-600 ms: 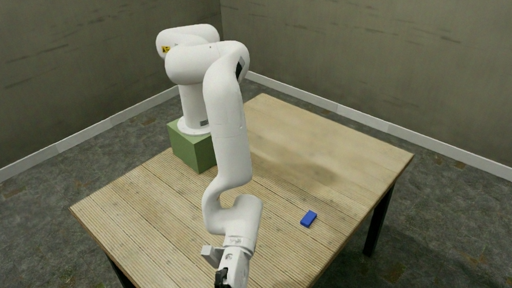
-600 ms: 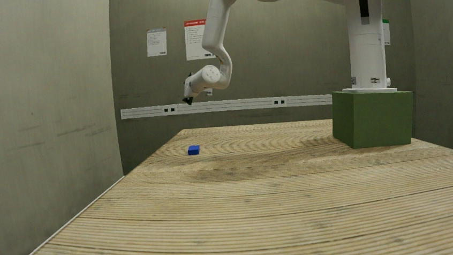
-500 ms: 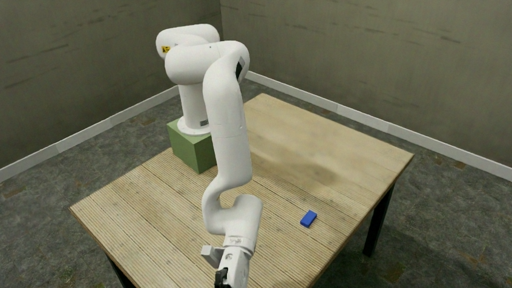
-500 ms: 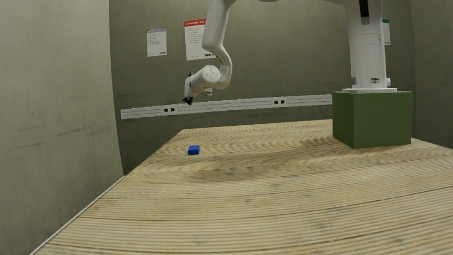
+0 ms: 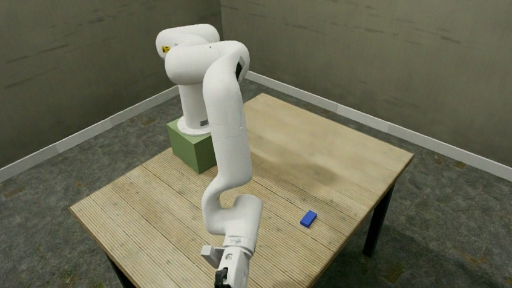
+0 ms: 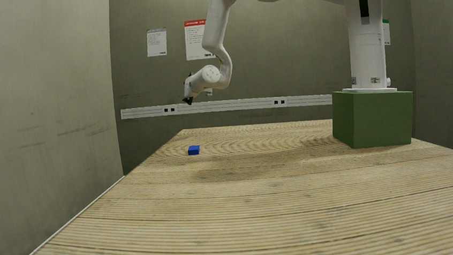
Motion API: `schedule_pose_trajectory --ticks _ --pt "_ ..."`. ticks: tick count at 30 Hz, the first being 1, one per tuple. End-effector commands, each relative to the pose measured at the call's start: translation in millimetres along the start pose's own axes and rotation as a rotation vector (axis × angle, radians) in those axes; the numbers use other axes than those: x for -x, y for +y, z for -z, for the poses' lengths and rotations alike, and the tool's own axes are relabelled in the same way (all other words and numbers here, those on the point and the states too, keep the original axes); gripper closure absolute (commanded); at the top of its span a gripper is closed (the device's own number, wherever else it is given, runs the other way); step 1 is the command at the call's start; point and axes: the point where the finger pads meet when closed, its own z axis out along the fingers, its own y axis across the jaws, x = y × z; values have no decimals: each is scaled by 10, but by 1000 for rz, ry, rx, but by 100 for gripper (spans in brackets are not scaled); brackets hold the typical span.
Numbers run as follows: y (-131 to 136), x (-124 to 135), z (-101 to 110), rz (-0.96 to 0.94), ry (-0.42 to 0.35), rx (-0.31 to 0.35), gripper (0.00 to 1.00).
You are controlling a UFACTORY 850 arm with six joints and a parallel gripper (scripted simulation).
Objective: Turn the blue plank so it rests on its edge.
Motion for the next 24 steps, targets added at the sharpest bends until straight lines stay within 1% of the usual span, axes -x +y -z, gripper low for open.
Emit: schedule_pose_trajectory --ticks 1,4,6,9,10,11,12,13,16,18,20,21,22,23,24 --pt "-13 15 -1 2 -2 0 0" --pt "44 106 39 39 -19 28 0" --pt "137 251 111 101 -48 72 0" --pt "371 598 330 261 -130 178 0" --pt "473 740 442 300 -152 200 0" --pt "473 740 442 332 -168 221 0" --pt "585 890 577 370 -192 239 0" --pt "585 890 577 409 -212 264 0" --pt "585 890 577 416 -215 268 0" --pt "831 1192 920 582 -316 350 0" --pt "831 1192 920 604 -328 363 0" --pt "958 1335 1128 678 -377 393 0" --pt "958 1335 1128 710 -395 410 0" --pt "958 1335 1128 710 -395 410 0" --pt "1085 1465 1357 793 -452 441 0"
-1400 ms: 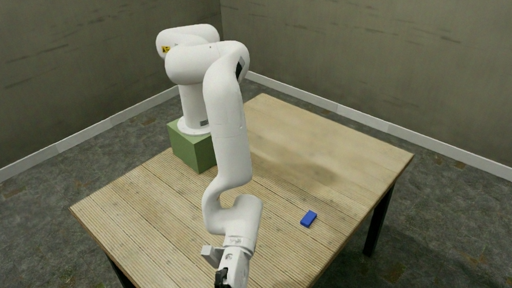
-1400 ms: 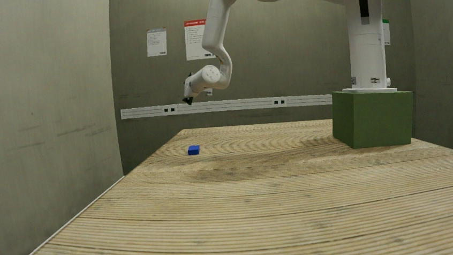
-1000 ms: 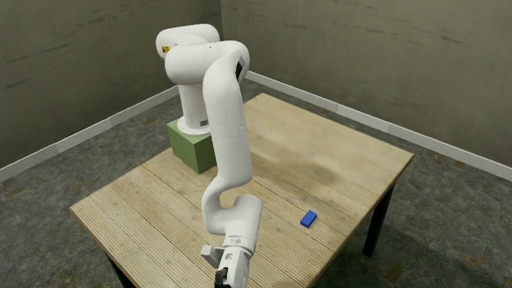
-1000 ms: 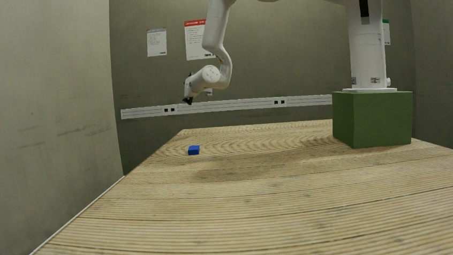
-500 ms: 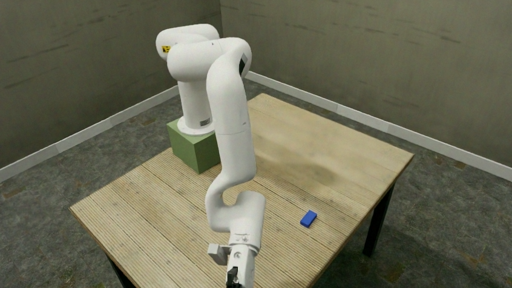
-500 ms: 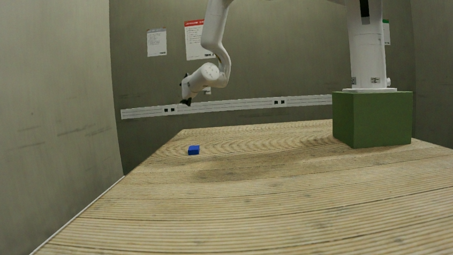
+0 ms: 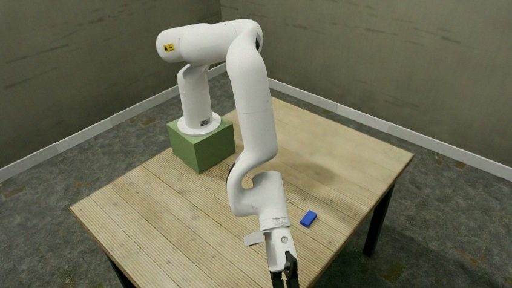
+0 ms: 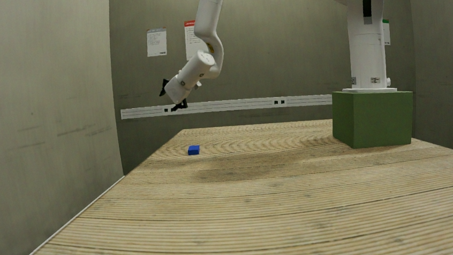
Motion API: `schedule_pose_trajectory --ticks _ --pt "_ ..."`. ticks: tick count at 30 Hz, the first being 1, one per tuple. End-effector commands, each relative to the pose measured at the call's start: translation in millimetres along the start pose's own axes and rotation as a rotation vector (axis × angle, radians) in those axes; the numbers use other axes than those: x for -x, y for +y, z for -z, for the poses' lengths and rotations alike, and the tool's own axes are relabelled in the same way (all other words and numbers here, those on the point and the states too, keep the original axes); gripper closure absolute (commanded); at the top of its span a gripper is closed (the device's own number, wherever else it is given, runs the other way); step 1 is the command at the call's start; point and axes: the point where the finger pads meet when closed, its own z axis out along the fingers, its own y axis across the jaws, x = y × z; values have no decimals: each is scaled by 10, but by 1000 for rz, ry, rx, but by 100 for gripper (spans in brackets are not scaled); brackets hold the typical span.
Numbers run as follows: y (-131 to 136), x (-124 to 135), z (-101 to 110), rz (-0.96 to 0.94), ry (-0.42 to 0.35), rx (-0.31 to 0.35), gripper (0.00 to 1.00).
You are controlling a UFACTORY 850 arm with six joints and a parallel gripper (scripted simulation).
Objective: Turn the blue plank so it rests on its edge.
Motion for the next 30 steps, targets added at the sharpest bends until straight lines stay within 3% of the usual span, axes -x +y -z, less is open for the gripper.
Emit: schedule_pose_trajectory --ticks 1,2,3,5,6,9,10,12,13,15,16,19,20,23,24,28,29,30 --pt "78 479 192 214 -118 106 0" --pt "78 479 192 214 -118 106 0" --pt "157 728 337 302 -170 132 0" --pt "157 728 337 335 -188 147 0" --pt "244 965 502 419 -239 168 0" --pt "244 965 502 458 -261 184 0" --pt "340 1184 685 577 -332 214 0" --pt "340 1184 685 585 -337 217 0" --pt "440 1380 882 684 -398 237 0" --pt "440 1380 882 712 -414 246 0" --pt "542 1551 1088 800 -468 260 0" --pt "542 1551 1088 837 -490 271 0" --pt "644 1696 1299 959 -567 292 0" --pt "644 1696 1299 959 -567 292 0" --pt "743 1815 1509 1076 -641 309 0" --pt "743 1815 1509 1076 -641 309 0" --pt "835 1908 1713 1186 -713 322 0" --pt "835 1908 1713 1186 -713 322 0"
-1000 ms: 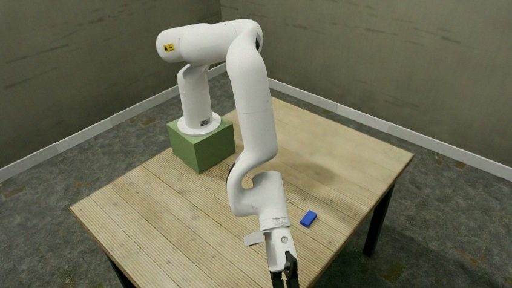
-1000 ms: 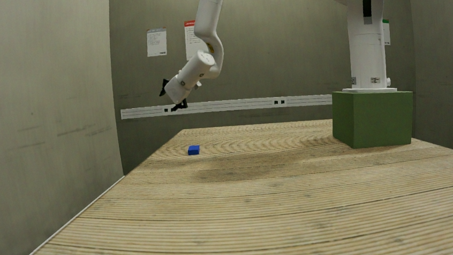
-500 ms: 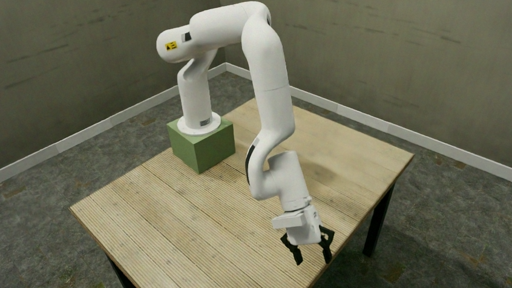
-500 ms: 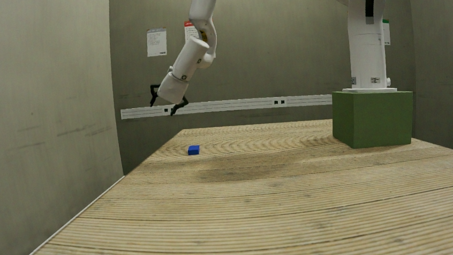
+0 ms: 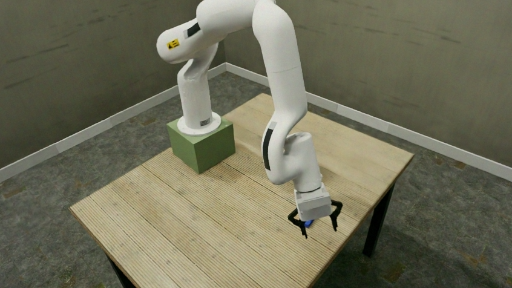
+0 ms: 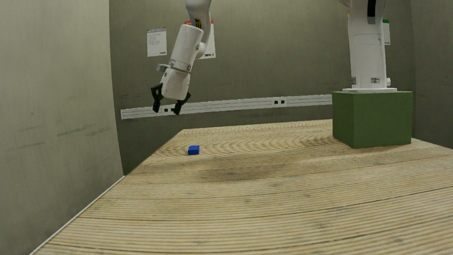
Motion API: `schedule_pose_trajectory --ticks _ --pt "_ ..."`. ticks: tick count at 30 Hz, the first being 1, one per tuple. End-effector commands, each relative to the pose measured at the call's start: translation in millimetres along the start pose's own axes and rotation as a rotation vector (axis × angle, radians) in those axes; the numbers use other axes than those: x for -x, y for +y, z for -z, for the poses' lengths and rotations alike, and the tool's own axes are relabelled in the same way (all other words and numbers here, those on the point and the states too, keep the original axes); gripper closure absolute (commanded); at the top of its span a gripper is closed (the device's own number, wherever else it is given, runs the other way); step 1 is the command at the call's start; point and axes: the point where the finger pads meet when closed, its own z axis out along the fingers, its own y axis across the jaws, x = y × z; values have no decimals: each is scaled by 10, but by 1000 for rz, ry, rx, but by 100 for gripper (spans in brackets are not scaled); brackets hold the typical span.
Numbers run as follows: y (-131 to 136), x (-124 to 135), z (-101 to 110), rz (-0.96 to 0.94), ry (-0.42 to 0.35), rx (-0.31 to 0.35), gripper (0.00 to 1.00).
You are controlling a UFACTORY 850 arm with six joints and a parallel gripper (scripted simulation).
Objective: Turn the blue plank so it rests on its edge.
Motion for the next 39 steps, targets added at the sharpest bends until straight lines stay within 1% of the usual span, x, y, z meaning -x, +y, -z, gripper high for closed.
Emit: schedule_pose_trajectory --ticks 1,5,6,17,18,24,25,30,31,33,34,36,37,38,39 --pt "-86 244 102 129 -71 25 0" --pt "-86 244 102 129 -71 25 0" --pt "-122 449 187 237 -129 37 0" --pt "-122 449 187 237 -129 37 0" --pt "-143 632 273 337 -182 47 0" --pt "-143 632 273 337 -182 47 0" --pt "-154 793 356 426 -231 55 0" --pt "-154 793 356 426 -231 55 0" --pt "-156 931 434 505 -273 61 0" --pt "-156 931 434 505 -273 61 0" --pt "-154 1046 504 572 -310 65 0" --pt "-154 1046 504 572 -310 65 0" --pt "-148 1140 565 628 -341 68 0" --pt "-148 1140 565 628 -341 68 0" --pt "-142 1214 616 673 -366 71 0"
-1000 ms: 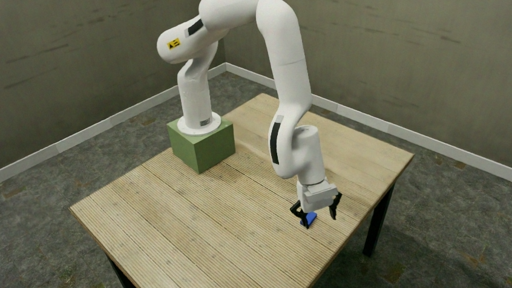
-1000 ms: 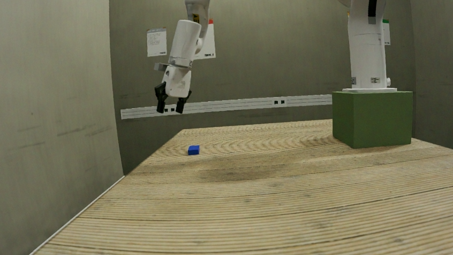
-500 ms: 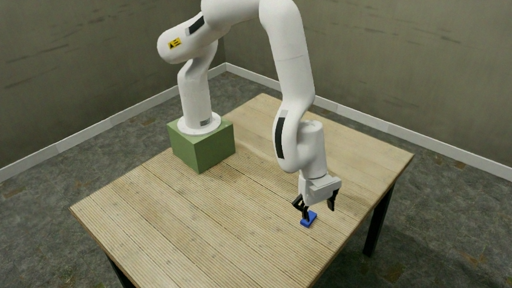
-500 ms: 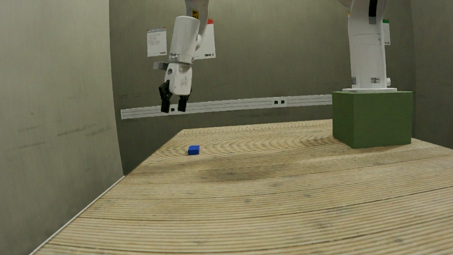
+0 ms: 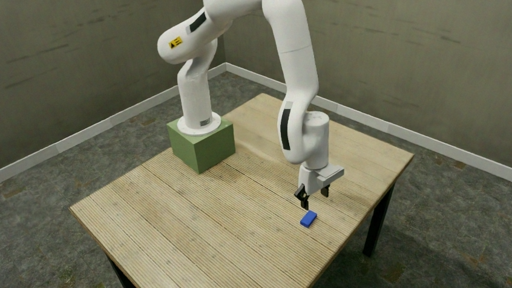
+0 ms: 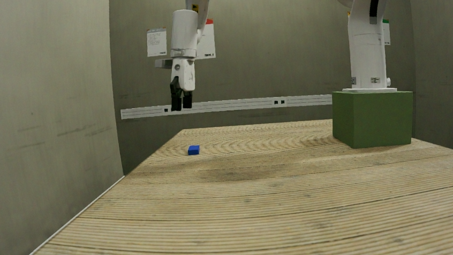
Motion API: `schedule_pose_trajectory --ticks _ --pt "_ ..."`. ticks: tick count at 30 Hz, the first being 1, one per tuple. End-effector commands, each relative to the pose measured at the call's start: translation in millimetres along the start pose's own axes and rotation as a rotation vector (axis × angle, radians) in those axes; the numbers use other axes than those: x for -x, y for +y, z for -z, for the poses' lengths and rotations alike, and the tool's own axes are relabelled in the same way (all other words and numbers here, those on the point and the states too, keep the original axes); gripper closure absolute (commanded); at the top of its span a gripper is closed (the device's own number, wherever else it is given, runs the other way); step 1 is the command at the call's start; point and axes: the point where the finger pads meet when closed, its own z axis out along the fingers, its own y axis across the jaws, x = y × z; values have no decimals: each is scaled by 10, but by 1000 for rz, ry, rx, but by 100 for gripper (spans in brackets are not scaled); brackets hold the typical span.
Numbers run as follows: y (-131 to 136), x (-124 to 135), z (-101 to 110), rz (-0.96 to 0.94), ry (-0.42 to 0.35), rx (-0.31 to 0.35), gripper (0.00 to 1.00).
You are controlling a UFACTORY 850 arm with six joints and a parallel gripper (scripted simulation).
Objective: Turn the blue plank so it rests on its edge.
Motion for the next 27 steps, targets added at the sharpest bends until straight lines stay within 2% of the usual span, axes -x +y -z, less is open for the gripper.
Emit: schedule_pose_trajectory --ticks 1,4,14,15,27 --pt "-116 232 97 144 -77 -9 0" --pt "-149 316 130 193 -103 -6 0" --pt "-152 323 133 197 -105 -6 0" --pt "-152 323 133 197 -105 -6 100" --pt "-152 323 133 197 -105 -6 100"
